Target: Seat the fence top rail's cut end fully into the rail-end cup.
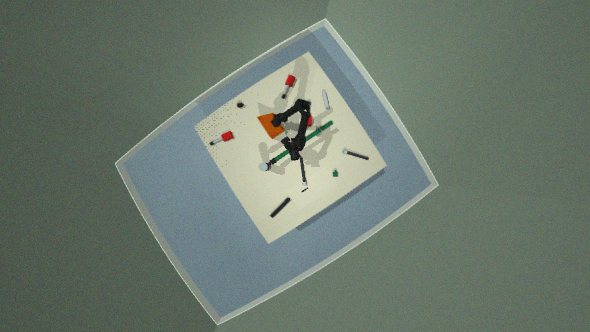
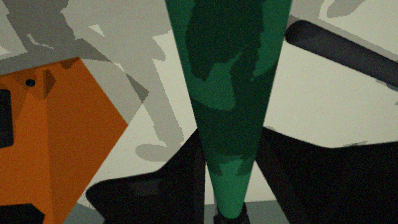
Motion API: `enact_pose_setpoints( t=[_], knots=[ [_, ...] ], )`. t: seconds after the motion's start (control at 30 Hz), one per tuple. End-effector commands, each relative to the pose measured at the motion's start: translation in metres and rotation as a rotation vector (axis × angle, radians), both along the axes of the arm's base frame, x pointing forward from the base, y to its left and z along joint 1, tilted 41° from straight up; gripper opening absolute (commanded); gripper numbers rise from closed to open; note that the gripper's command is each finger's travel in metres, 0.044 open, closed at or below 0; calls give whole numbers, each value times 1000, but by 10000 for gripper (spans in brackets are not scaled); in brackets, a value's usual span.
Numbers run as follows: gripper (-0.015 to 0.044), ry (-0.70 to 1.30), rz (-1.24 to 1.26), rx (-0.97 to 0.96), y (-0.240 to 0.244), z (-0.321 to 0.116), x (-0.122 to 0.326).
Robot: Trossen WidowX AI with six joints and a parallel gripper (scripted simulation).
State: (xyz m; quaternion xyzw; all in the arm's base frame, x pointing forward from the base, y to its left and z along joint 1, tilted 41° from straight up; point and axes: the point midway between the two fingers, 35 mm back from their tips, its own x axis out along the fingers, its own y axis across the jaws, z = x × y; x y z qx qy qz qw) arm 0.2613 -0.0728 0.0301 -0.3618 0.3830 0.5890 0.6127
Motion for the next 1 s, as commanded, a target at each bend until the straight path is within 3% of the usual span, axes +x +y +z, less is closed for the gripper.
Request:
enact_pose_setpoints(
  t=[0.0, 0.97],
  knots=[
    [0, -5, -3, -15, -7, 1, 1],
    [0, -1, 3, 6, -5, 0, 0]
  ],
)
